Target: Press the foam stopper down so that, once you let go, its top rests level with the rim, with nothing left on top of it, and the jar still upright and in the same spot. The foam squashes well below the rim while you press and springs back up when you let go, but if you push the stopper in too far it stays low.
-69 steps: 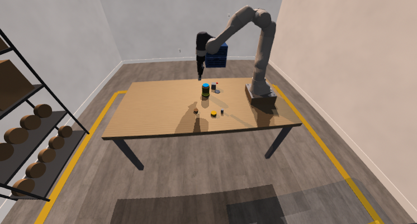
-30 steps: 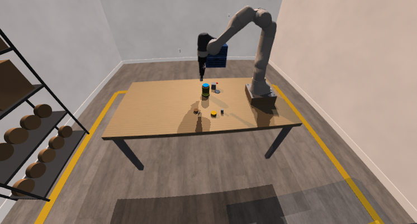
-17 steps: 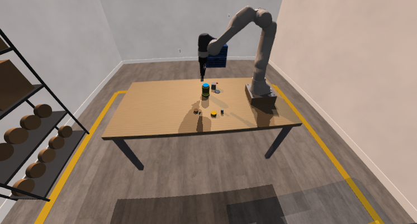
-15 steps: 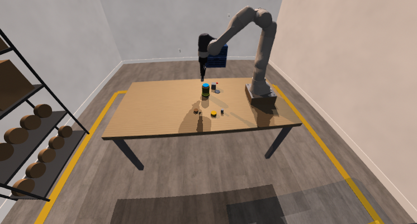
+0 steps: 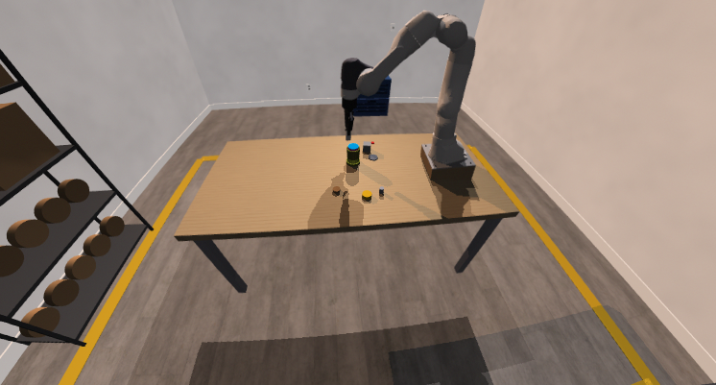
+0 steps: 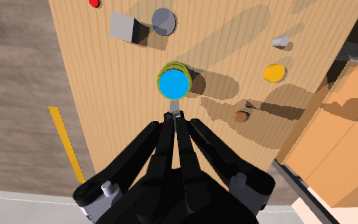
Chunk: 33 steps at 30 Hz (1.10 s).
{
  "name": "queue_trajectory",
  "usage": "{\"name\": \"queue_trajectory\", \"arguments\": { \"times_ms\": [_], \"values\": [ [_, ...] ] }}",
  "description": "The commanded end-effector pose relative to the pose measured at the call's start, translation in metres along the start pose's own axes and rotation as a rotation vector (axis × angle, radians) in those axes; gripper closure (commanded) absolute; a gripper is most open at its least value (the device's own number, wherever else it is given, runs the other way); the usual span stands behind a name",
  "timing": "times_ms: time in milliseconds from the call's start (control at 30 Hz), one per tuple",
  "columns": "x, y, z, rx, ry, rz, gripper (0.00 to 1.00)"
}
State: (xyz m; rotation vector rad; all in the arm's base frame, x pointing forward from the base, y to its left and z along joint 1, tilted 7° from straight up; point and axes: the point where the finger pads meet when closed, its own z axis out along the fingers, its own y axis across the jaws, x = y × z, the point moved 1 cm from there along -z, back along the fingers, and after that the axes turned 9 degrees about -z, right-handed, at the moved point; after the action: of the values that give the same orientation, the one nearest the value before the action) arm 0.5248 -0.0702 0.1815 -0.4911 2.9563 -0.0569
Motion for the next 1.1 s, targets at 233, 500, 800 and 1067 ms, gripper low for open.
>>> {"name": "queue_trajectory", "arguments": {
  "times_ms": [233,500,800,1067],
  "values": [
    [0.004,0.0,0.002,-0.001,0.0,0.037,1.0],
    [0.008,0.0,0.004,-0.003,0.004,0.055,1.0],
    [0.011,0.001,0.005,-0.004,0.007,0.071,1.0],
    [0.014,0.001,0.007,-0.005,0.01,0.086,1.0]
  ]
}}
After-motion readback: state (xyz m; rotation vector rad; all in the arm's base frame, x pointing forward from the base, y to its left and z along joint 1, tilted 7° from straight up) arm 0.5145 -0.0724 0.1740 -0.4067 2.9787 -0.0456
